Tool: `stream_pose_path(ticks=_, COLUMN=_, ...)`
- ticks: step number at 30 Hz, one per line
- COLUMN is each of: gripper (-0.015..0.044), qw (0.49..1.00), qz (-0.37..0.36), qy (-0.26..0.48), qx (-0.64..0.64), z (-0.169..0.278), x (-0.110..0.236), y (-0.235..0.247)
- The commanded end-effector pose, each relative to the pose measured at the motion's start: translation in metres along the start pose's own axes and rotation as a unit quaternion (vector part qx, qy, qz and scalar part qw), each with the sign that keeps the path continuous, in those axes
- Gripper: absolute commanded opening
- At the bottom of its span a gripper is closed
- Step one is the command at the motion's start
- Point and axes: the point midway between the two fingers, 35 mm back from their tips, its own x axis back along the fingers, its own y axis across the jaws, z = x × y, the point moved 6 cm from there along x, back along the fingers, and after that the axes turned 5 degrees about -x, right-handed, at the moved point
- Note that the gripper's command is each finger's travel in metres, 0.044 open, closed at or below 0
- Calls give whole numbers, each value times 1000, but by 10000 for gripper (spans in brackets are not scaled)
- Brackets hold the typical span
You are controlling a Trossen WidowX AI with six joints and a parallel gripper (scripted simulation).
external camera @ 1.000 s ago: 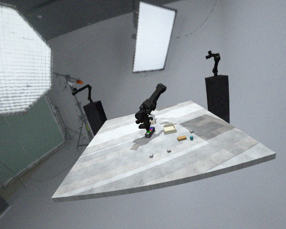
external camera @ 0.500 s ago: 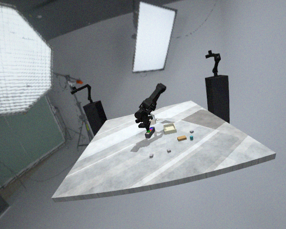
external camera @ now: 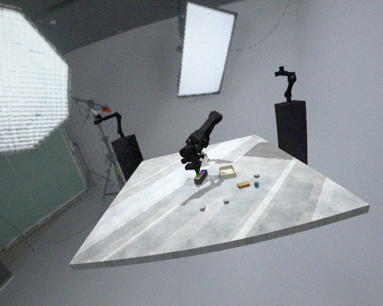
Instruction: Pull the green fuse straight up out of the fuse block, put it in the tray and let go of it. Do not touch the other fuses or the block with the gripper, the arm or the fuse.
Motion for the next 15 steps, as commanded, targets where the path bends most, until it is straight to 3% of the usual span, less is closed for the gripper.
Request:
stream_pose_path(ticks=1, gripper=0, qw=1000, qz=-3, qy=-2, qx=4, z=1, x=4, y=2)
stream_pose_path(ticks=15, gripper=0, qw=1000, qz=-3, qy=-2, qx=3, z=1, x=11, y=1)
